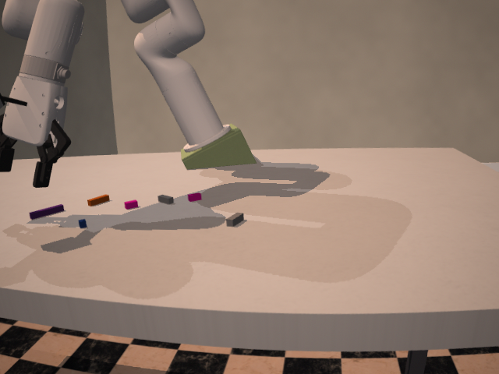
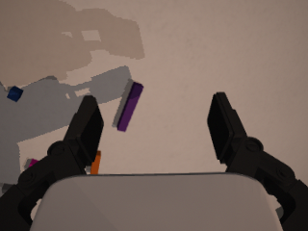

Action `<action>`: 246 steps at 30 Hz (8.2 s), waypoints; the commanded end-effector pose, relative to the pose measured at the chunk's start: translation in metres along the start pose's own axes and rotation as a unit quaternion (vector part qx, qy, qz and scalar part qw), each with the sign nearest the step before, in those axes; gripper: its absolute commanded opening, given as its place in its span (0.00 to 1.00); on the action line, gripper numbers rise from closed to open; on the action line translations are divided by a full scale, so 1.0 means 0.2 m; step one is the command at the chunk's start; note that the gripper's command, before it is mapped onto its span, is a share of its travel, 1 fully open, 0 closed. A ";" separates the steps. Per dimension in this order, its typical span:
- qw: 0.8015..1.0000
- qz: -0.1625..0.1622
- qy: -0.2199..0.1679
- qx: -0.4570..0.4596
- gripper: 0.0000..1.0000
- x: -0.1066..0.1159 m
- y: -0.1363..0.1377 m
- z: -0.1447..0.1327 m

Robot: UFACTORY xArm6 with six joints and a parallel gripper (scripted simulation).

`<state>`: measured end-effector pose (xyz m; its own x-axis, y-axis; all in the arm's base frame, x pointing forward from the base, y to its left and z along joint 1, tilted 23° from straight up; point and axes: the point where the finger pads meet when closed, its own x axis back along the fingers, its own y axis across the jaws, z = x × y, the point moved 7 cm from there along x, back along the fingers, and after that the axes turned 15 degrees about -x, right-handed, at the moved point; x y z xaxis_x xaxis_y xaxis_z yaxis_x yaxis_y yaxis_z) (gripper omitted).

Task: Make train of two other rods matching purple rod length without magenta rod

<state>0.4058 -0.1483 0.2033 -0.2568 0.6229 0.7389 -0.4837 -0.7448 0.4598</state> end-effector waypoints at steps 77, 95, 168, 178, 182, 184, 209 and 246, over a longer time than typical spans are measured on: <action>0.887 0.151 -0.086 0.427 1.00 0.39 -0.70 -0.74; 0.887 0.151 -0.086 0.427 1.00 0.39 -0.70 -0.74; 0.888 0.149 -0.085 0.427 1.00 0.32 -0.01 -0.23; 0.888 0.149 -0.085 0.427 1.00 0.32 -0.01 -0.23; 0.888 0.149 -0.085 0.427 1.00 0.32 -0.01 -0.23; 0.888 0.149 -0.085 0.427 1.00 0.32 -0.01 -0.23; 0.888 0.149 -0.085 0.427 1.00 0.32 -0.01 -0.23; 0.875 0.151 -0.081 0.452 1.00 0.31 -0.02 -0.23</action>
<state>0.3517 -0.0958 0.2243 -0.0980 0.3763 0.9213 0.4354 -0.8163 0.3797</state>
